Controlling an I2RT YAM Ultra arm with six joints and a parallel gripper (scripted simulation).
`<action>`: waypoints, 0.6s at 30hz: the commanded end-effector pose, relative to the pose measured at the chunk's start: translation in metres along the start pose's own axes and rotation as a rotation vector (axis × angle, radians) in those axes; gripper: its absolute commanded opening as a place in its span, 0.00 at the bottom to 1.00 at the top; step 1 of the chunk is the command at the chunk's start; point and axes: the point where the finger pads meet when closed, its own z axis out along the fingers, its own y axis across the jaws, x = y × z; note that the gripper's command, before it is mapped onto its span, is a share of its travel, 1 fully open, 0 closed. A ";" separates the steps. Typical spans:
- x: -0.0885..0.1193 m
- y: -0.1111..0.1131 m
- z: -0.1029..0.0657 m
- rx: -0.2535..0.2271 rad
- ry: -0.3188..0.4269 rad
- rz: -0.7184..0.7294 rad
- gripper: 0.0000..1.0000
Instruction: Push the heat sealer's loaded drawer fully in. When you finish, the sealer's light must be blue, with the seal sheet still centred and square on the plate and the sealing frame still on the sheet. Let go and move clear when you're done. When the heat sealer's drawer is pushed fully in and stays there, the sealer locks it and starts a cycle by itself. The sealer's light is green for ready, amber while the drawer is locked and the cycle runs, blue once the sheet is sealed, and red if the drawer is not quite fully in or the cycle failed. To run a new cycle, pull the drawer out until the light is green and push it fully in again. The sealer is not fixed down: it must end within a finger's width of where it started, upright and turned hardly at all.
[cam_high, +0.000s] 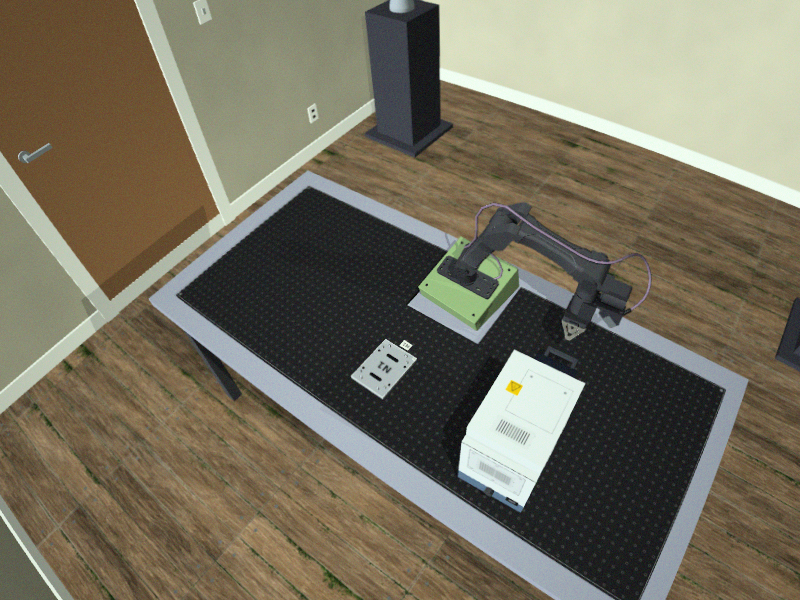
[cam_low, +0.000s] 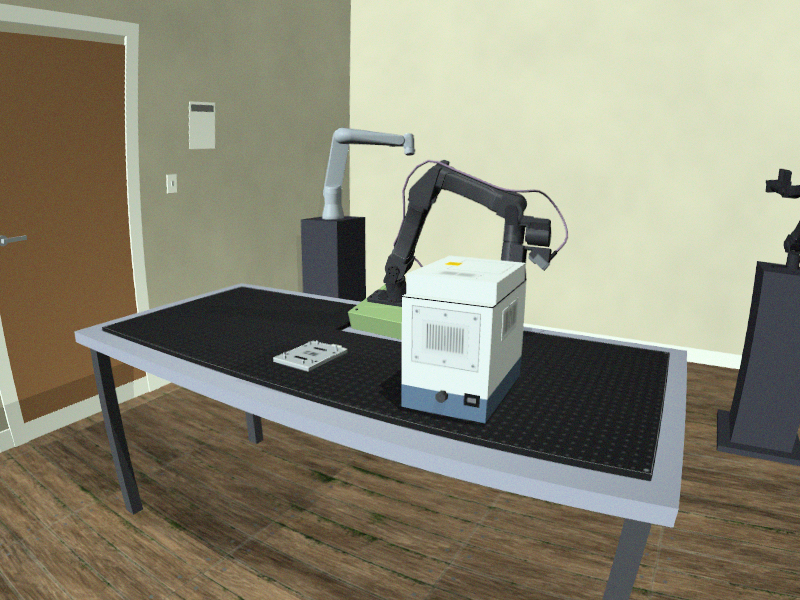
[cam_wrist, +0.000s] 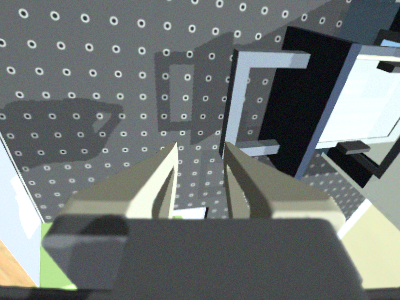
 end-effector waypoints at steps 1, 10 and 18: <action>-0.005 -0.012 0.001 0.130 -0.015 0.061 0.30; 0.002 0.001 0.001 0.267 0.016 0.042 0.30; -0.010 0.014 -0.009 0.512 -0.014 0.067 0.30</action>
